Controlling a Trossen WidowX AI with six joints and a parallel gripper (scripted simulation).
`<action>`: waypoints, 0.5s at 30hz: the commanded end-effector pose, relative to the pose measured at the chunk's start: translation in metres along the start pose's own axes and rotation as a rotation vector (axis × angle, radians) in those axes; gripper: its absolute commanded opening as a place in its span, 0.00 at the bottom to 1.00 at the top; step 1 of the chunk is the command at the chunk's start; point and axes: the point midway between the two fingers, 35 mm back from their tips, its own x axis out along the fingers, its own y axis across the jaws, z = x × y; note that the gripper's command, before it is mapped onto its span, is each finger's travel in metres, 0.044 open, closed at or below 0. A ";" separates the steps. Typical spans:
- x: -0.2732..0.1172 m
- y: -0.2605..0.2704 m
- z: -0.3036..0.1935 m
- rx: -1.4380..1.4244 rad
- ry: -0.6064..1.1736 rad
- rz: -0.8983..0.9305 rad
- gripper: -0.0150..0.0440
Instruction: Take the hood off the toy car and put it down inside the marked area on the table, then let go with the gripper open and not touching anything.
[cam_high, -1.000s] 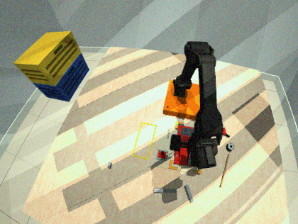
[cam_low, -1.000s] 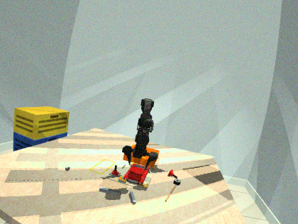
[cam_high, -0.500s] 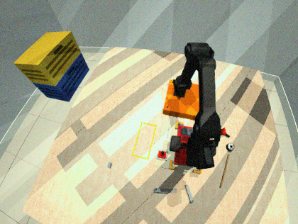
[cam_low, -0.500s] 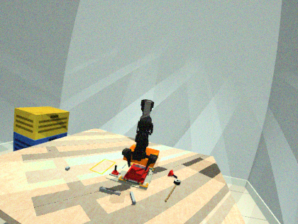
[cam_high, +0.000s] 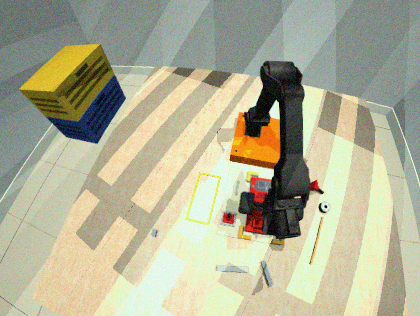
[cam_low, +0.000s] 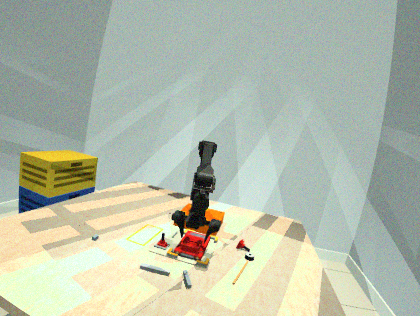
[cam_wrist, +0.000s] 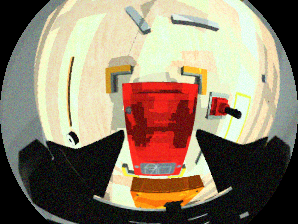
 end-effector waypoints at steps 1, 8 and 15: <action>0.003 -0.001 -0.002 -0.002 0.006 -0.005 1.00; 0.007 -0.001 -0.002 -0.002 0.006 -0.005 1.00; 0.010 -0.001 -0.002 -0.002 0.006 -0.005 1.00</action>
